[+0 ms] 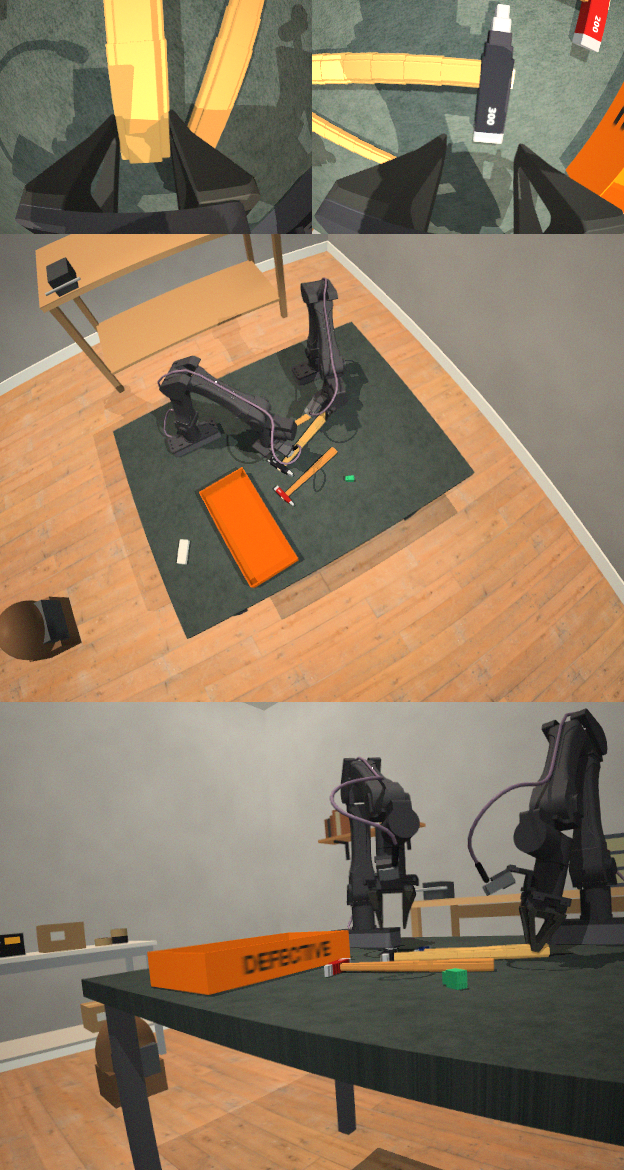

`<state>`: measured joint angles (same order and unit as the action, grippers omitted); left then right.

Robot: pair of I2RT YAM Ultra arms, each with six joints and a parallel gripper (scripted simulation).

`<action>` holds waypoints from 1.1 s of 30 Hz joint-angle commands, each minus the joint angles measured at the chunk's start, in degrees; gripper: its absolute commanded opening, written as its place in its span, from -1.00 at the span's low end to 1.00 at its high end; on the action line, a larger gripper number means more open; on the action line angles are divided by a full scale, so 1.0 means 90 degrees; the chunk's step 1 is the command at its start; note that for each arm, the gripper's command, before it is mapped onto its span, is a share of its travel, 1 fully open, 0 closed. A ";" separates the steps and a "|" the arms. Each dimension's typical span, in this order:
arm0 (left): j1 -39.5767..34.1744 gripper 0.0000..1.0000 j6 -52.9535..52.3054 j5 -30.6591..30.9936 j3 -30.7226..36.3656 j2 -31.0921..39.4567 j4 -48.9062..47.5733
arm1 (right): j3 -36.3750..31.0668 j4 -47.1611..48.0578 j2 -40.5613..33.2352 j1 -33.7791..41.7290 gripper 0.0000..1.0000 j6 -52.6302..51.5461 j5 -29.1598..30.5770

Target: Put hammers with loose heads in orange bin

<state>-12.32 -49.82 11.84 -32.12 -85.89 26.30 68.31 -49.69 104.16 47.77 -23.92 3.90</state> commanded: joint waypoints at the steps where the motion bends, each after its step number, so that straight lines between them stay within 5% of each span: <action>1: 0.0056 -0.47 -0.0083 -0.0012 0.0006 0.0101 0.0102 | -0.0113 -0.0117 0.0257 -0.0248 -0.08 0.0541 -0.0526; 27: 0.0056 -0.47 -0.0083 -0.0012 0.0006 0.0101 0.0102 | -0.0372 0.0602 0.0718 -0.0224 -0.08 0.0460 -0.0433; 28: 0.0056 -0.47 -0.0083 -0.0012 0.0006 0.0101 0.0102 | -0.0358 0.0604 0.0718 -0.0223 -0.25 0.0460 -0.0433; 33: 0.0056 -0.47 -0.0083 -0.0012 0.0006 0.0101 0.0102 | -0.0318 0.0607 0.0663 -0.0223 -0.34 0.0459 -0.0433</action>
<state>-12.32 -49.82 11.84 -32.12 -85.89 26.30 65.47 -45.15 110.56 45.25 -20.03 0.25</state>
